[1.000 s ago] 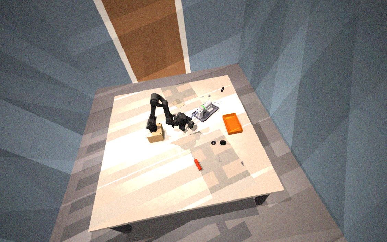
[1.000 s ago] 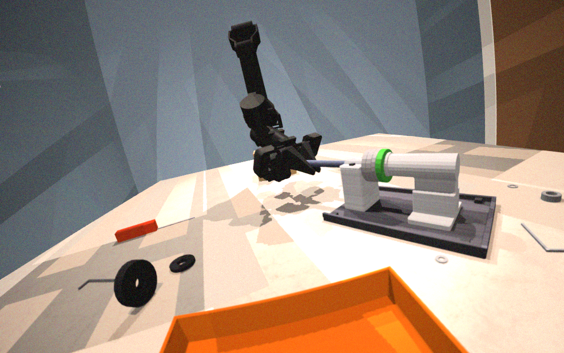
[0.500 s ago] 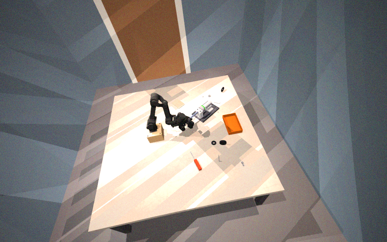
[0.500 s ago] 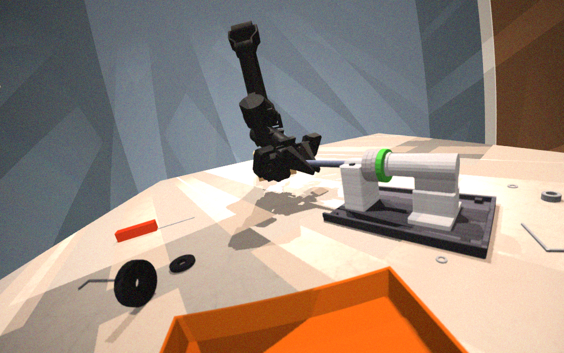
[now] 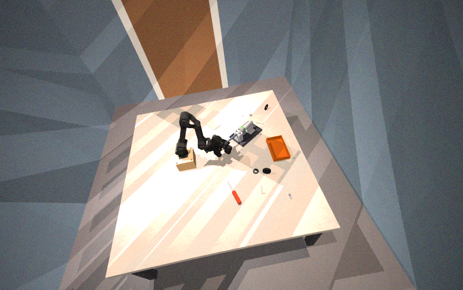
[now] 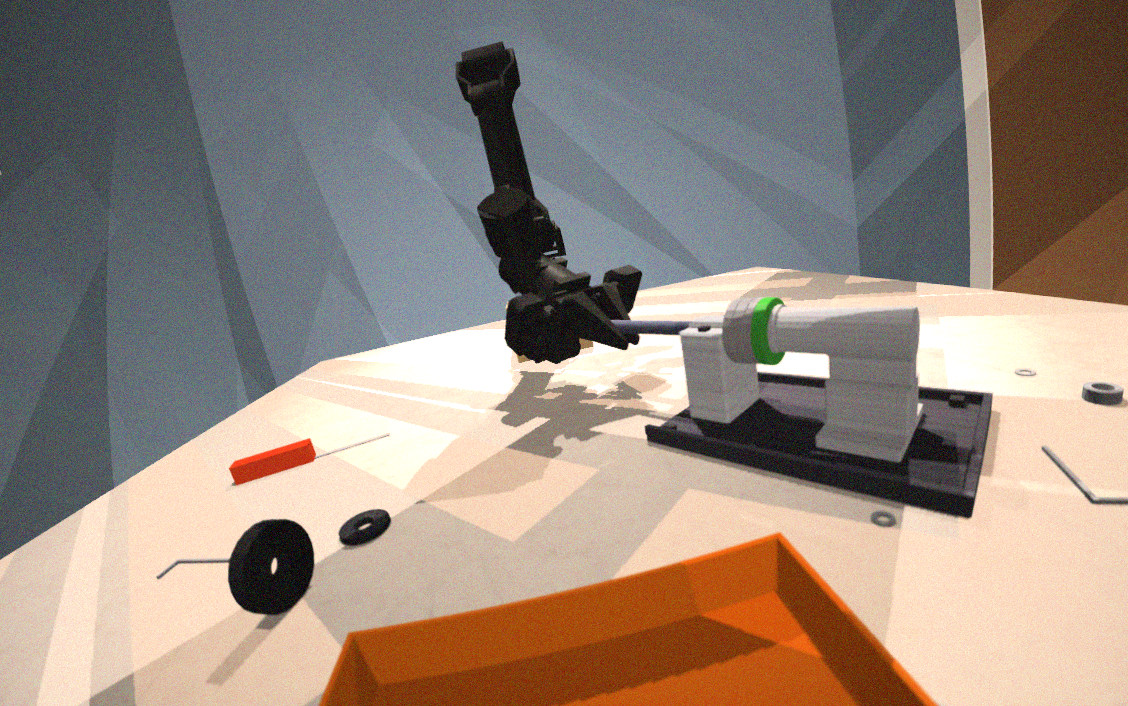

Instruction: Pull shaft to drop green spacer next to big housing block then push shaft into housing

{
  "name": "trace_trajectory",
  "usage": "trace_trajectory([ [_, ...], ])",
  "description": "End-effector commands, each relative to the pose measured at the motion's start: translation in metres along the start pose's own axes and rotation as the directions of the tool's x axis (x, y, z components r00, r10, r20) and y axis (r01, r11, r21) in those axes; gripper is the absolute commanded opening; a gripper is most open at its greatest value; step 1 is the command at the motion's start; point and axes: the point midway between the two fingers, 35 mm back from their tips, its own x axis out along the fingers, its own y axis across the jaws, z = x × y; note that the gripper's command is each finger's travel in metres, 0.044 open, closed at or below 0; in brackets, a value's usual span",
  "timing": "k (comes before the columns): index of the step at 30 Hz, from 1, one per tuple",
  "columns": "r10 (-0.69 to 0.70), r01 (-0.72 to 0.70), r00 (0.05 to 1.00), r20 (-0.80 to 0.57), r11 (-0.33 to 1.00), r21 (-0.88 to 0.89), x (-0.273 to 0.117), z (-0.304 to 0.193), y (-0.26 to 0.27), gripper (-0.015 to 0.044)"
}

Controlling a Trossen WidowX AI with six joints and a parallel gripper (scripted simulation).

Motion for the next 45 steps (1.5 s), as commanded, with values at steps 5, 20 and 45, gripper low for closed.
trace_trajectory([
  [5, -0.003, 0.003, 1.000, -0.001, 1.000, -0.003, -0.0012, 0.0004, -0.0008, 0.0000],
  [20, -0.003, 0.003, 1.000, -0.001, 1.000, -0.003, -0.0024, 0.0012, -0.0008, 0.0000],
  [45, -0.003, 0.003, 1.000, -0.001, 1.000, -0.003, -0.0045, 0.0024, -0.0008, 0.0000],
])
